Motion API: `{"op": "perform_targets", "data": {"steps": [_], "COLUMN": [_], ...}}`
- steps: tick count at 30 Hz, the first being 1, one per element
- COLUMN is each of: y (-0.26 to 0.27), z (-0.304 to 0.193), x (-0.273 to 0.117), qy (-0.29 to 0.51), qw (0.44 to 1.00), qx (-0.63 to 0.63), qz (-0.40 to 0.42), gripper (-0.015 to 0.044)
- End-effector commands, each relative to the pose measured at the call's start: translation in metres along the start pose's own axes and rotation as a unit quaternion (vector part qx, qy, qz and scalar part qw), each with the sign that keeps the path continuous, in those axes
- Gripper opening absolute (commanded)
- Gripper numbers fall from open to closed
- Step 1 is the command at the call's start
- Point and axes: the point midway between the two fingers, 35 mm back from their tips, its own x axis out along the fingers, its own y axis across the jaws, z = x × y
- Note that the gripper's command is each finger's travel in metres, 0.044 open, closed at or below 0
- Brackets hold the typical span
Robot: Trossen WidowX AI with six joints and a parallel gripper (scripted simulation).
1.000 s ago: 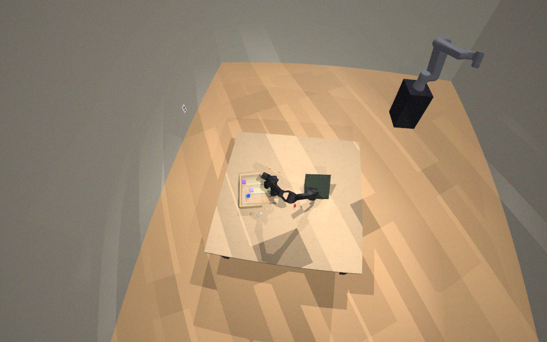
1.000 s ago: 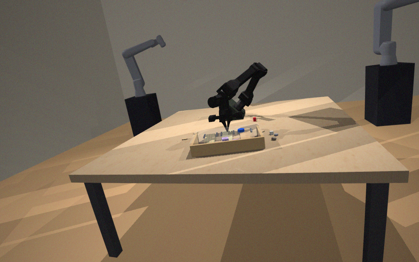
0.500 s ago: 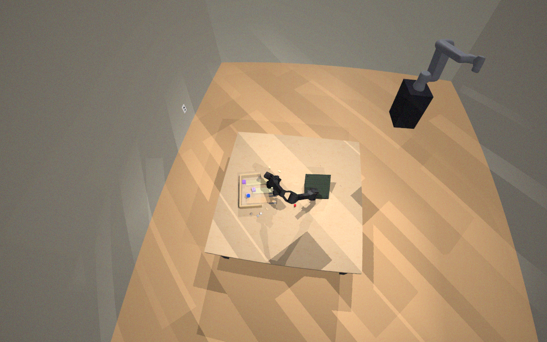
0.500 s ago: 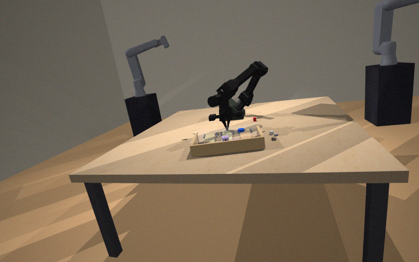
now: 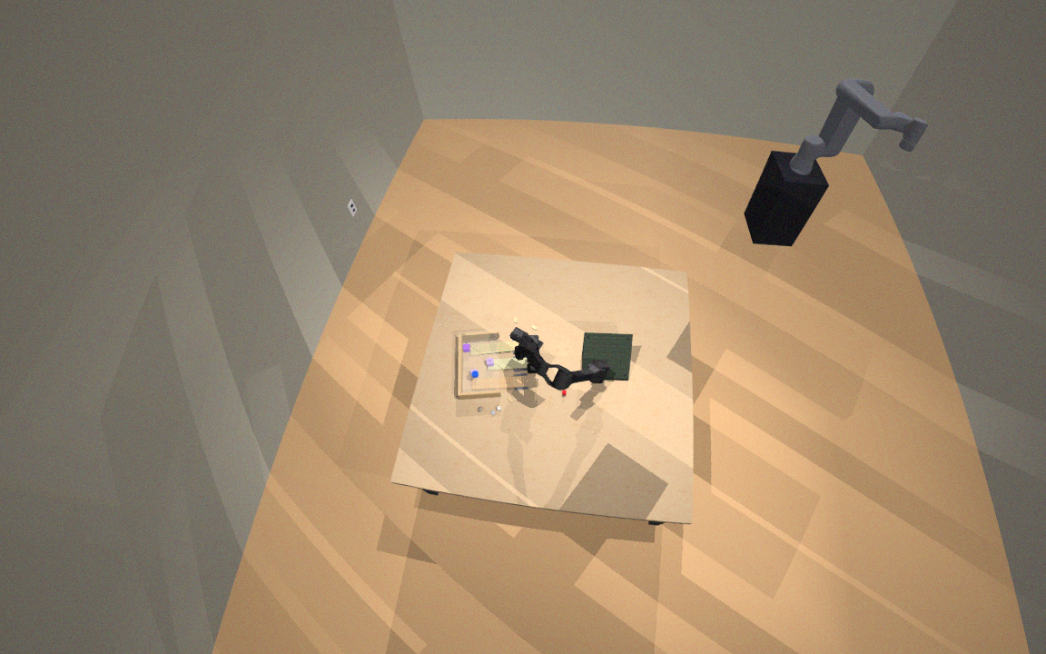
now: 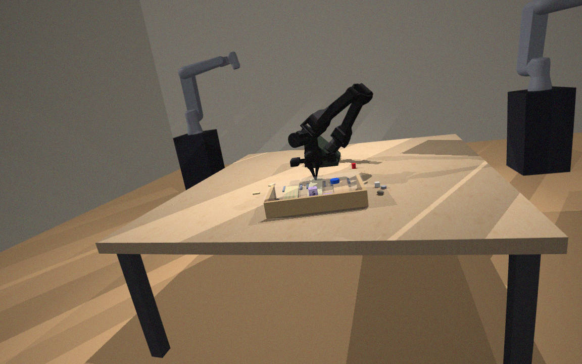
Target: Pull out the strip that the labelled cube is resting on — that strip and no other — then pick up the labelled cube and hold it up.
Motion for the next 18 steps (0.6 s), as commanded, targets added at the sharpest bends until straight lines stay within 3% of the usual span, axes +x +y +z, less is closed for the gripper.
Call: {"op": "perform_targets", "data": {"steps": [1, 18], "y": [0.001, 0.0], "z": [-0.013, -0.038], "x": [0.005, 0.004], "qy": [0.012, 0.012], "qw": [1.0, 1.0], "qx": [0.003, 0.003], "qz": [0.001, 0.001], "gripper": [0.0, 0.0]}}
